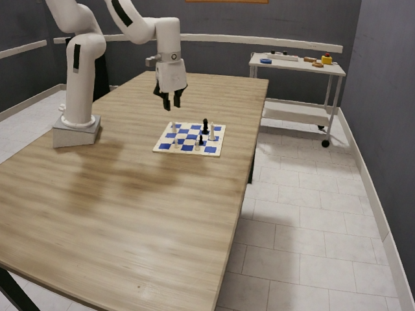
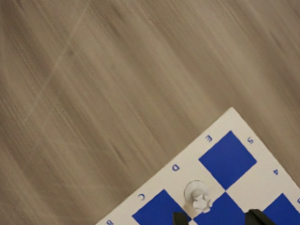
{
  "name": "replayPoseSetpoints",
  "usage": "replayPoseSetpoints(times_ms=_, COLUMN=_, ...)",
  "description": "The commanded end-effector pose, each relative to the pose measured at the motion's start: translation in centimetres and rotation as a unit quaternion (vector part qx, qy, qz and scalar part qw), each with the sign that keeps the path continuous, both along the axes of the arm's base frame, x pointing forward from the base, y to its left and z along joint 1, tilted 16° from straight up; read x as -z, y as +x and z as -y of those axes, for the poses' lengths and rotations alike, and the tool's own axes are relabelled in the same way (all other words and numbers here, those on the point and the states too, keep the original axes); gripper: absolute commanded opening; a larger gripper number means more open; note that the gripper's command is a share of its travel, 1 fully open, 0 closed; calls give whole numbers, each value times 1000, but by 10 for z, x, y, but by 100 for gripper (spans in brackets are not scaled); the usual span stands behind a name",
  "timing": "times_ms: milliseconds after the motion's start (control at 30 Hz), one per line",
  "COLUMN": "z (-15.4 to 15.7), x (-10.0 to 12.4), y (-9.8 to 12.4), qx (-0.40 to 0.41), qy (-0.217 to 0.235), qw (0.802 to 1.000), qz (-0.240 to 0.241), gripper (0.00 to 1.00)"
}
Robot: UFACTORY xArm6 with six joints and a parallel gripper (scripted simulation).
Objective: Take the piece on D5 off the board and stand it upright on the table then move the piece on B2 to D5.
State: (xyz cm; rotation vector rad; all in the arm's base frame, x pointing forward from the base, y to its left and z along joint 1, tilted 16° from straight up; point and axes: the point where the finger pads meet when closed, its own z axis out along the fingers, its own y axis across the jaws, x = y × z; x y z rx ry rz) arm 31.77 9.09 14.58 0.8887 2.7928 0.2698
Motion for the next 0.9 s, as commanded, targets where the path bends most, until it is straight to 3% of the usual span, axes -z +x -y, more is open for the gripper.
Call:
replayPoseSetpoints(times_ms=0, z=-1, x=1, y=1, qx=0, qy=0, qw=1000, qz=2, gripper=39)
replayPoseSetpoints(times_ms=867, z=-5, x=31, y=9, qx=0, qy=0, qw=1000, qz=2, gripper=39)
